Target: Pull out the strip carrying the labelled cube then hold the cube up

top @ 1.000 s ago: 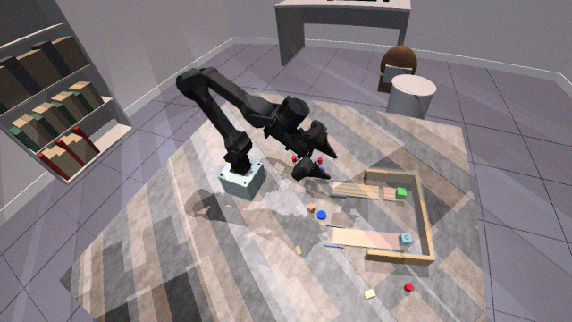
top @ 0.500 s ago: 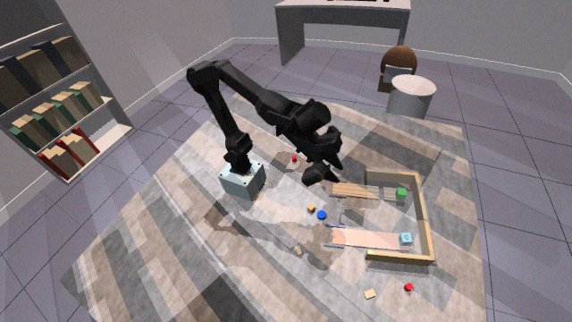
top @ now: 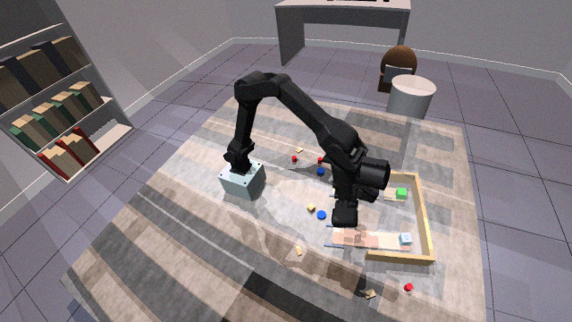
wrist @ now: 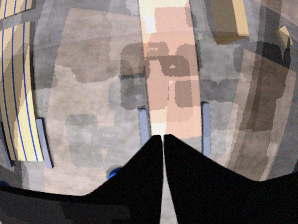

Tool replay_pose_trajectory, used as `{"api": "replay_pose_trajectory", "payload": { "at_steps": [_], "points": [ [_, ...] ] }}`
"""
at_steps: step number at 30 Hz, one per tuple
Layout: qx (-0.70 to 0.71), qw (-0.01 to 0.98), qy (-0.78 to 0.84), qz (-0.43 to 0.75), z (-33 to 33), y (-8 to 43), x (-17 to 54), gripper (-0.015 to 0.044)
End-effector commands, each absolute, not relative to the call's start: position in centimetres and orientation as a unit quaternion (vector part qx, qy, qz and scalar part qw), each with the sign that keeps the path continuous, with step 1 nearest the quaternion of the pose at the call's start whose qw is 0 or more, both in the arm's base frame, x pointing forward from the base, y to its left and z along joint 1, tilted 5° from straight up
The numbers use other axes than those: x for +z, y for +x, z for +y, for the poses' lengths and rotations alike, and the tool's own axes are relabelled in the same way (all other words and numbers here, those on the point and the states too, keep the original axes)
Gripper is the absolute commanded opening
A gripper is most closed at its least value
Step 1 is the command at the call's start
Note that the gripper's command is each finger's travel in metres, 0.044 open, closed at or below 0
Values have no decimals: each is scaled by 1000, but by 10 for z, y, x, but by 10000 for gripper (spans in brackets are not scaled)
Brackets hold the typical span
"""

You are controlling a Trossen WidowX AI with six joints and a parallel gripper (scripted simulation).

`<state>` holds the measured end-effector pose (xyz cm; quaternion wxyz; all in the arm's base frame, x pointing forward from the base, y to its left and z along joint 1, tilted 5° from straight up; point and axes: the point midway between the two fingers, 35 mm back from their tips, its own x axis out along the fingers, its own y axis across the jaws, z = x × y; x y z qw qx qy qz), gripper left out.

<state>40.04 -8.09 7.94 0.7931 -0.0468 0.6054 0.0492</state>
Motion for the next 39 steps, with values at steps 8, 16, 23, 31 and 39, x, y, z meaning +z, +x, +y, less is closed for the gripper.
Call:
{"api": "replay_pose_trajectory", "payload": {
  "at_steps": [8, 16, 23, 31, 39],
  "points": [
    [79, 734, -48, 672, -102, 407, 44, 0],
    [79, 734, -48, 672, -103, 409, 31, 0],
    [79, 734, -48, 672, -104, 411, 20, 0],
    [79, 734, -48, 672, -104, 412, 7, 0],
    [79, 734, -48, 672, -104, 413, -7, 0]
  ]
}}
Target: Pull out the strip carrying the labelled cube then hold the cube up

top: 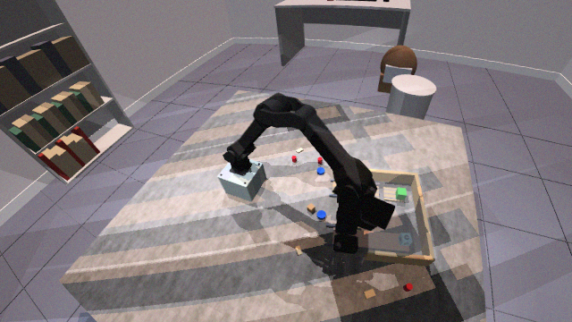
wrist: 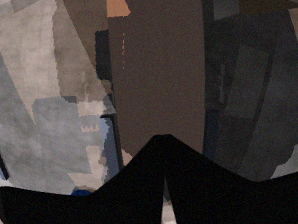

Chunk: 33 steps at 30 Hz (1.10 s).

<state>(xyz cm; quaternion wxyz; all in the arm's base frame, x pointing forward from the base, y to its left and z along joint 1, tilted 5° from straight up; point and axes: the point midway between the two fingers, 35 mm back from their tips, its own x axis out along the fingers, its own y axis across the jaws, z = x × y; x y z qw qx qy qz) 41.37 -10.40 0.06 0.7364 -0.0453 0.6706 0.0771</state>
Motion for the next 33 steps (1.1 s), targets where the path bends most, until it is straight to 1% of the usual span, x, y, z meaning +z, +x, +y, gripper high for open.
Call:
{"api": "replay_pose_trajectory", "payload": {
  "at_steps": [1, 12, 33],
  "points": [
    [79, 734, -48, 672, -104, 413, -8, 0],
    [79, 734, -48, 673, -104, 413, -25, 0],
    [79, 734, -48, 673, -104, 413, -26, 0]
  ]
}}
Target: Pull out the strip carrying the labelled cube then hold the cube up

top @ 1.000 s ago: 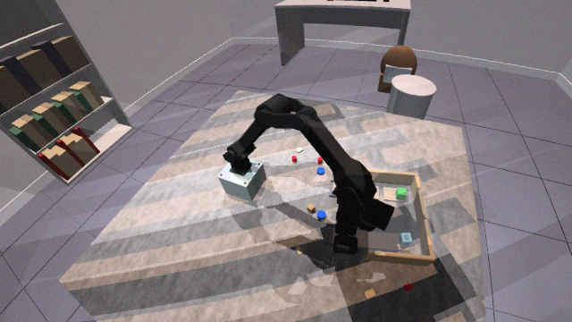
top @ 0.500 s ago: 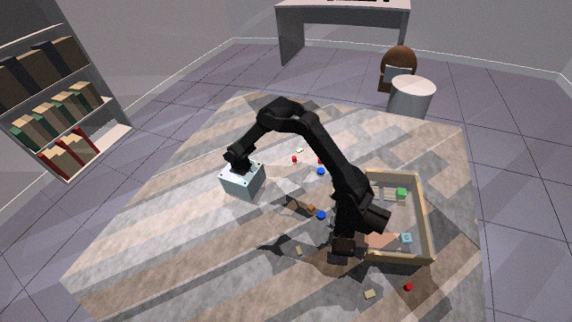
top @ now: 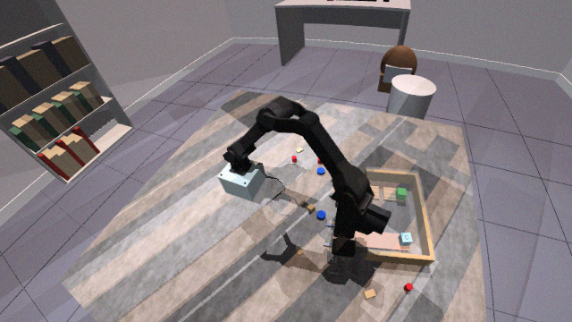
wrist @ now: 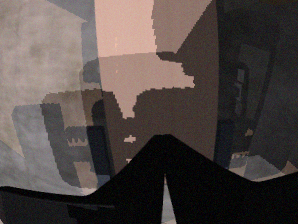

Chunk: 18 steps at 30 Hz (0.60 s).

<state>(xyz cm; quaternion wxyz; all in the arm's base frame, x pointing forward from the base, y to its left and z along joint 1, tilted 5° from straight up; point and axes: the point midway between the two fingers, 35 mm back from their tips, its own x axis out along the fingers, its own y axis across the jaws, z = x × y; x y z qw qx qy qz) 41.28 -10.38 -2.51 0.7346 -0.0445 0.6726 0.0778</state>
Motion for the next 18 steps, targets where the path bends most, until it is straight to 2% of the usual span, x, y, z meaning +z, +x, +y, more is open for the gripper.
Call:
{"api": "replay_pose_trajectory", "payload": {
  "at_steps": [1, 18],
  "points": [
    [79, 734, -48, 673, -104, 413, -26, 0],
    [79, 734, -48, 673, -104, 413, -27, 0]
  ]
}}
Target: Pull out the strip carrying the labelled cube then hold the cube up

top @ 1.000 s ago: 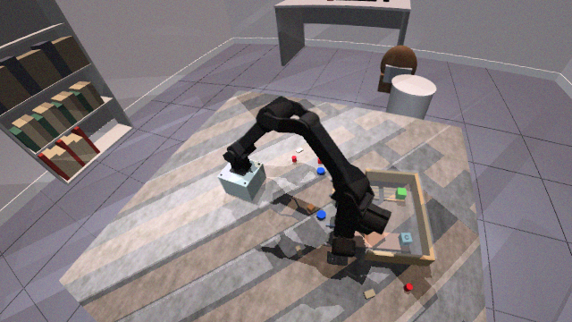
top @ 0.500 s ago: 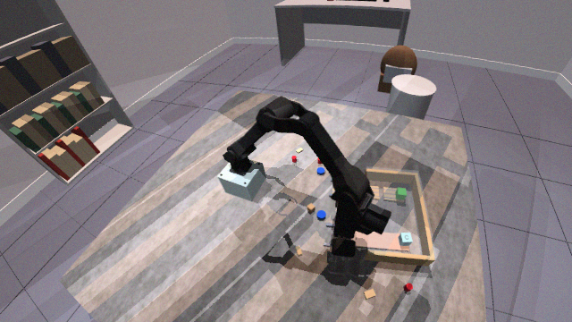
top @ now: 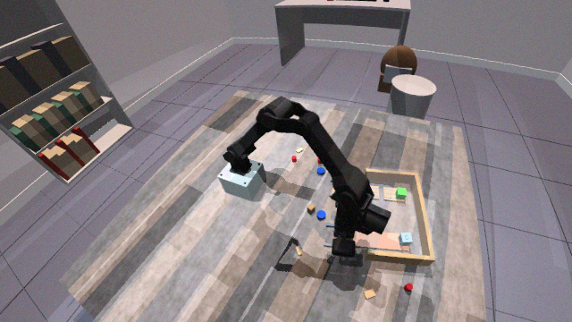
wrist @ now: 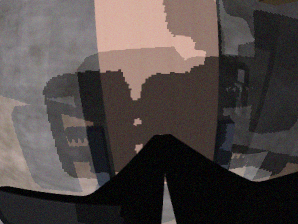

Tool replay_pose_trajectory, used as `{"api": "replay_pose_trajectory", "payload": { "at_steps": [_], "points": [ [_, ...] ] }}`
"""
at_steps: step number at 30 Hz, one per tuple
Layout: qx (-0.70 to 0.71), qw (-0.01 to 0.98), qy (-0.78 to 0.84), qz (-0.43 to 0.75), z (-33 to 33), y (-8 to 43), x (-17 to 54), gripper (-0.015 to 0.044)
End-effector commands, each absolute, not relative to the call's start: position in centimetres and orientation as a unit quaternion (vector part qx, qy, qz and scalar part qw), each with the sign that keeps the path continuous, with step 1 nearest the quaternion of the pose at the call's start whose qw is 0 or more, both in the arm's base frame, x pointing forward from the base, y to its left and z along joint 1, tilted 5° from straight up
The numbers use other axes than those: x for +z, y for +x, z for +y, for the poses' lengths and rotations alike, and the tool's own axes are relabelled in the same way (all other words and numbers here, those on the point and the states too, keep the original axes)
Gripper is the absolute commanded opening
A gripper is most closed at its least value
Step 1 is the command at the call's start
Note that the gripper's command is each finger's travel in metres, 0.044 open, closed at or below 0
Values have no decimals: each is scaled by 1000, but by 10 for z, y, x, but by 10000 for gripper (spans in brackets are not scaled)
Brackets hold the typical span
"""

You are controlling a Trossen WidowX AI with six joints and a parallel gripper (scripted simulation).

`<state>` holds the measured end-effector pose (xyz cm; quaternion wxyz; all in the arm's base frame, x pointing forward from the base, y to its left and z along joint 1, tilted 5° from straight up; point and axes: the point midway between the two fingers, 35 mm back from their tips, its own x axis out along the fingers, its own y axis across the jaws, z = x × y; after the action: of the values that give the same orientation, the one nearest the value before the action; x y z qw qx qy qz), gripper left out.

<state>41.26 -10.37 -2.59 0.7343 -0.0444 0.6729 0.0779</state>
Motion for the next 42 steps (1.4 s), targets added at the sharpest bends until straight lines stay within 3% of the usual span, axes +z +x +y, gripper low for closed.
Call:
{"api": "replay_pose_trajectory", "payload": {
  "at_steps": [1, 42],
  "points": [
    [79, 734, -48, 673, -104, 413, -27, 0],
    [79, 734, -48, 673, -106, 399, -32, 0]
  ]
}}
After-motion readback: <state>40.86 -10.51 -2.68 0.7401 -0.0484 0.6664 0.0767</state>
